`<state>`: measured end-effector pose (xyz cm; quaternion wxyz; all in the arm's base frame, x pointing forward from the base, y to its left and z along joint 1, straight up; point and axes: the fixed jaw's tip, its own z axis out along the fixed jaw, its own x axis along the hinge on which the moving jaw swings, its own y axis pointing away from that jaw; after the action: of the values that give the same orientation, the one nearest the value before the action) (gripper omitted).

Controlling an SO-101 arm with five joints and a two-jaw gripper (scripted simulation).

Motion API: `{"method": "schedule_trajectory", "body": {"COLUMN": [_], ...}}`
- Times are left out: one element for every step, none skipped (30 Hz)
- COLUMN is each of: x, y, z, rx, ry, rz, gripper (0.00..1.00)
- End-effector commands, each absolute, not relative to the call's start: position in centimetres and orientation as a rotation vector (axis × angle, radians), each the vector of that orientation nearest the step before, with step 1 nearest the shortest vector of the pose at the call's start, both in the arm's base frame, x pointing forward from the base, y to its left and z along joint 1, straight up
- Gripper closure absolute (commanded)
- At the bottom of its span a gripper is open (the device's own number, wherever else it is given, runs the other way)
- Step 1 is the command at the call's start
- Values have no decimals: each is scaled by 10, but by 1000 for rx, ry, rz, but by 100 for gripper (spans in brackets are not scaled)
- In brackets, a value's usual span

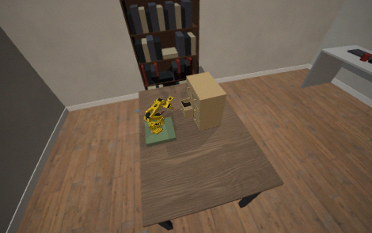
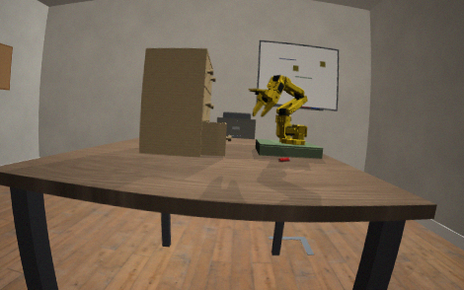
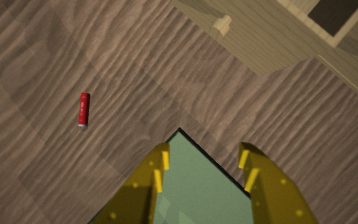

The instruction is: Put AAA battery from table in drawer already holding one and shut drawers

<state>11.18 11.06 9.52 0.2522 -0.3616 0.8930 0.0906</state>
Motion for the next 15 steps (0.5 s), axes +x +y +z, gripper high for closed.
{"method": "schedule_trajectory", "body": {"x": [132, 138, 143, 149, 155, 161, 167, 173, 174, 174, 174, 174, 174, 174, 174], "y": [123, 126, 129, 133, 136, 139, 142, 145, 146, 146, 146, 146, 146, 146, 146], "z": [113, 118, 122, 126, 130, 134, 138, 141, 142, 142, 142, 142, 142, 142, 142], "rx": [-919, -902, -886, -869, -853, -837, -822, -806, -803, -803, -803, -803, -803, -803, -803], "ry": [2360, 2344, 2327, 2310, 2293, 2276, 2259, 2242, 2238, 2238, 2238, 2238, 2238, 2238, 2238], "rz": [271, 277, 283, 289, 294, 299, 304, 309, 310, 310, 310, 310, 310, 310, 310], "gripper": [79, 79, 79, 79, 79, 79, 79, 79, 79, 79, 79, 79, 79, 79, 79]}}
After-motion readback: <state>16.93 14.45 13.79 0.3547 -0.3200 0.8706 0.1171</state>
